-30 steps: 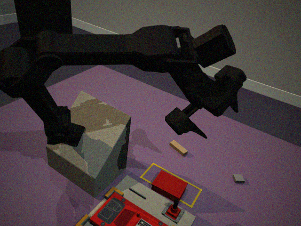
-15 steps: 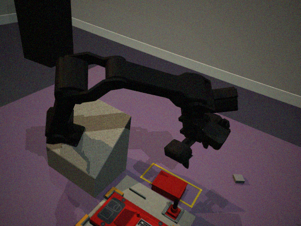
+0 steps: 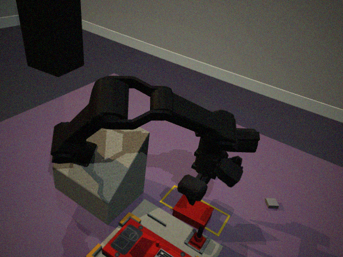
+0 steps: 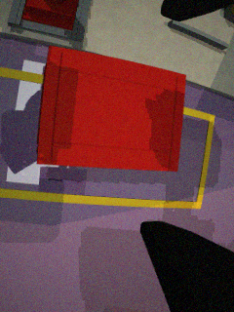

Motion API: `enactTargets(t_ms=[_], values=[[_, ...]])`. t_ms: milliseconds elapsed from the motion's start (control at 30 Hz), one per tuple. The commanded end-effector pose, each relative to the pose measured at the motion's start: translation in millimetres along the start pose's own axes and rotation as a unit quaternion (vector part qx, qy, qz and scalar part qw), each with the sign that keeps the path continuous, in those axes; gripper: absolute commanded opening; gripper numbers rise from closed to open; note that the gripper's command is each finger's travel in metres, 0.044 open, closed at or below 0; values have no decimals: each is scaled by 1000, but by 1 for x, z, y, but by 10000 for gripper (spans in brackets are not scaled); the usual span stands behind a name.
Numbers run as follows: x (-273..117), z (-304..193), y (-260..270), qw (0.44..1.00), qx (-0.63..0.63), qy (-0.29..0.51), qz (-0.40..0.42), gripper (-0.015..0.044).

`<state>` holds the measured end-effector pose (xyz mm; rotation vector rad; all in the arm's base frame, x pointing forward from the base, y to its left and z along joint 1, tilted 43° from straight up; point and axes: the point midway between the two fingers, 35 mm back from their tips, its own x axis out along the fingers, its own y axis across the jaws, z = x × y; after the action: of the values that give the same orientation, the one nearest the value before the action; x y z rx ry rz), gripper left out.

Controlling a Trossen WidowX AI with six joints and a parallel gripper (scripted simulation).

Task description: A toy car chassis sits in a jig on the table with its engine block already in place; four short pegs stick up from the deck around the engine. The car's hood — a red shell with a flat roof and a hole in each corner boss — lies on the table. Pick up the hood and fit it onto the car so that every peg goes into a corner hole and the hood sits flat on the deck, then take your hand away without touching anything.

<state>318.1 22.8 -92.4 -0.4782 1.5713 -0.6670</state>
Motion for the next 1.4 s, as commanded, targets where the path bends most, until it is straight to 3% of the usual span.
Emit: enactTargets(t_ms=[0, 1367], values=[[3, -1, -1, 1000, -4, 1, -3, 440], [29, 0, -3, 1000, -4, 1, -3, 440]])
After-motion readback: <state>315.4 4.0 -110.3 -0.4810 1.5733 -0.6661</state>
